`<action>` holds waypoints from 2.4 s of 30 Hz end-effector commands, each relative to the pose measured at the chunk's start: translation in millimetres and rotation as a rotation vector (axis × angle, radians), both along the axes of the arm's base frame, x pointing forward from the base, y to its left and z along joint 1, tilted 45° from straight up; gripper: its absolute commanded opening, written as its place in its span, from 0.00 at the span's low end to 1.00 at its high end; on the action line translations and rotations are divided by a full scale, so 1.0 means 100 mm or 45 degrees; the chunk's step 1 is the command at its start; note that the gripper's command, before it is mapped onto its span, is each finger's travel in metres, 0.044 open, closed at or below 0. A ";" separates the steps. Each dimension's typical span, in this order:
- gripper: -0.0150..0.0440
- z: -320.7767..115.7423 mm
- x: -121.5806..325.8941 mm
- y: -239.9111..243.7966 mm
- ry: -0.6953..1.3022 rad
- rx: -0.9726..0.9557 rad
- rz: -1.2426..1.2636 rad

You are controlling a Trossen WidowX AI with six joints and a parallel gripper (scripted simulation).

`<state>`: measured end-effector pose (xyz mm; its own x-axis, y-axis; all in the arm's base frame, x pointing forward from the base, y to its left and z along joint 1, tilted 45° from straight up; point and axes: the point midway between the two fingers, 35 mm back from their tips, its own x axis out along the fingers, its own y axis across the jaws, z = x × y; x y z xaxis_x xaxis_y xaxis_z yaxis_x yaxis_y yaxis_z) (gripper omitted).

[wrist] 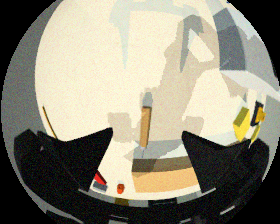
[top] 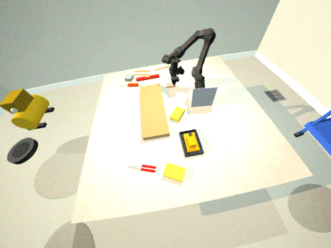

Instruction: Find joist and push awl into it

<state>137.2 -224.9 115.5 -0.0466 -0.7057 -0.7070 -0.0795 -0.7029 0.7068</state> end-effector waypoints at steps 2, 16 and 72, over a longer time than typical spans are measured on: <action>1.00 -0.01 -0.02 -0.01 -0.007 -0.005 -0.015; 1.00 -0.17 -0.03 -0.17 -0.007 -0.003 -0.016; 0.25 0.12 0.12 0.13 -0.011 0.021 -0.022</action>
